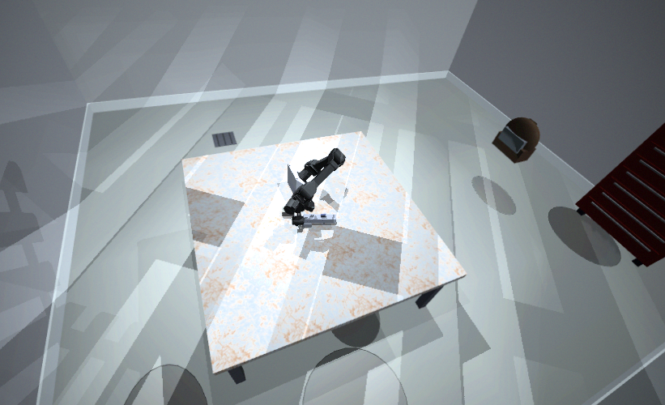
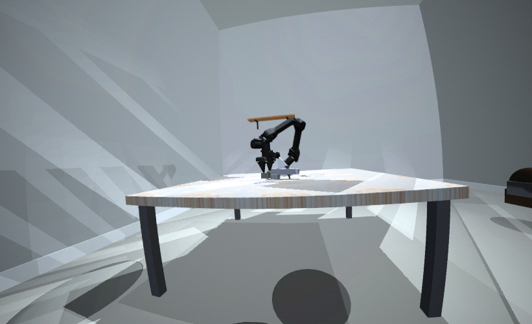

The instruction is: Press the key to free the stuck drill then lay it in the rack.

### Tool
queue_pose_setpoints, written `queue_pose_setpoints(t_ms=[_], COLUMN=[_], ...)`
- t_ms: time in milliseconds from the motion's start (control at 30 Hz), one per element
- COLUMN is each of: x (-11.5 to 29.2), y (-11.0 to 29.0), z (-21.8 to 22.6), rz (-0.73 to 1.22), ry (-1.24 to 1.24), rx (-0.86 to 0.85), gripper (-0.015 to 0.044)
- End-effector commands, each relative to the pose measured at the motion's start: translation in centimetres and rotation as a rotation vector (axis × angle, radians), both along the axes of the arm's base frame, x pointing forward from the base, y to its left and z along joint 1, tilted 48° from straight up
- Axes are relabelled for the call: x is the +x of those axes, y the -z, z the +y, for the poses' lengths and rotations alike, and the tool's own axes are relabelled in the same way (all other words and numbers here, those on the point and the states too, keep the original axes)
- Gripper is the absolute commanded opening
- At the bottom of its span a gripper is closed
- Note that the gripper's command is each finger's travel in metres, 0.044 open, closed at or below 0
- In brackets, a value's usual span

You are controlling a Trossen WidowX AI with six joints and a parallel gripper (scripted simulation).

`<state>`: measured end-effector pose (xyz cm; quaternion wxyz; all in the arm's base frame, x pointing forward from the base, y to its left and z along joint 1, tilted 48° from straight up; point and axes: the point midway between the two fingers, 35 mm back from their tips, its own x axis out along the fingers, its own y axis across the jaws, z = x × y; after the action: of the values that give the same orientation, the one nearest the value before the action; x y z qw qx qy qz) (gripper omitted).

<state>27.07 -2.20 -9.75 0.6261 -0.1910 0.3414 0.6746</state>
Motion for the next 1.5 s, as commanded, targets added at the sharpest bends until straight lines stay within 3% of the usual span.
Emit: queue_pose_setpoints(t_ms=[0,667,1200,1467], x=[-0.3,-0.7,-0.5,-0.5], y=[0.5,1.5,1.3,1.4], z=[0.8,2.9,2.7,2.7], rz=[0.011,0.011,0.002,0.003], ry=[0.001,0.001,-0.002,-0.002], rx=[0.007,0.010,0.005,0.006], gripper=[0.0440,0.0440,0.0020,0.0000])
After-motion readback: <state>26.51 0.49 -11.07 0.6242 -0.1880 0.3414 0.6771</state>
